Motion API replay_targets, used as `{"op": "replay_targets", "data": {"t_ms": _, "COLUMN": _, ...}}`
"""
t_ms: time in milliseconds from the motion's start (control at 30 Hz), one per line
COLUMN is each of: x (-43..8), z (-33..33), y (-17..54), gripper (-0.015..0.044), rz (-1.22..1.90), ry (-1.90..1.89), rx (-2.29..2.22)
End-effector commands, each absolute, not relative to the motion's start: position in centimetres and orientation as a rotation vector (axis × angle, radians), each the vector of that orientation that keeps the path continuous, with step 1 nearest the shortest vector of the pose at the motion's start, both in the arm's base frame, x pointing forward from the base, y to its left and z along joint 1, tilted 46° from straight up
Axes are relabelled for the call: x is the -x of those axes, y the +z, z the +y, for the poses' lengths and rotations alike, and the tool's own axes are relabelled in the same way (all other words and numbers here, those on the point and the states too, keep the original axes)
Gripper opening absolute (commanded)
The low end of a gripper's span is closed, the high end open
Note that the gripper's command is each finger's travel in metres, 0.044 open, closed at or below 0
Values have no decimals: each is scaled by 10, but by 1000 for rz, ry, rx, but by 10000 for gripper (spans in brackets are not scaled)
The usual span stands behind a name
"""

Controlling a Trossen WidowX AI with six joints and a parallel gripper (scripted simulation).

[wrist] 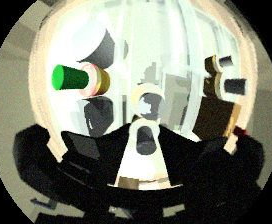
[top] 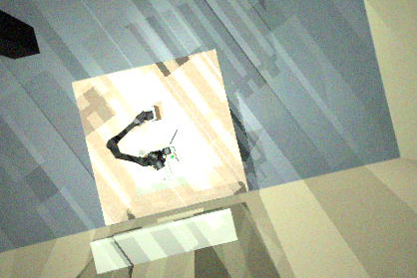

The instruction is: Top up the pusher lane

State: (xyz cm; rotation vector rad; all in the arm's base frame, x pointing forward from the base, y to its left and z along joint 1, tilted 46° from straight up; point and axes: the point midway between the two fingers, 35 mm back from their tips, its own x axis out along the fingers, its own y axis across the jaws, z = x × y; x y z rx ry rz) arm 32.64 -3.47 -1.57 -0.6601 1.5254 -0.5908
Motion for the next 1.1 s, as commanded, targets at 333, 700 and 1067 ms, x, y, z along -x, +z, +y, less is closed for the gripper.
{"op": "replay_targets", "data": {"t_ms": 333, "x": -326, "z": -36, "y": -15, "gripper": 0, "rz": 1517, "ry": -595, "rx": 661}}
{"op": "replay_targets", "data": {"t_ms": 700, "x": -324, "z": -36, "y": -15, "gripper": 0, "rz": 1517, "ry": -595, "rx": 661}}
{"op": "replay_targets", "data": {"t_ms": 1067, "x": -321, "z": -35, "y": -16, "gripper": 0, "rz": 1518, "ry": -595, "rx": 661}}
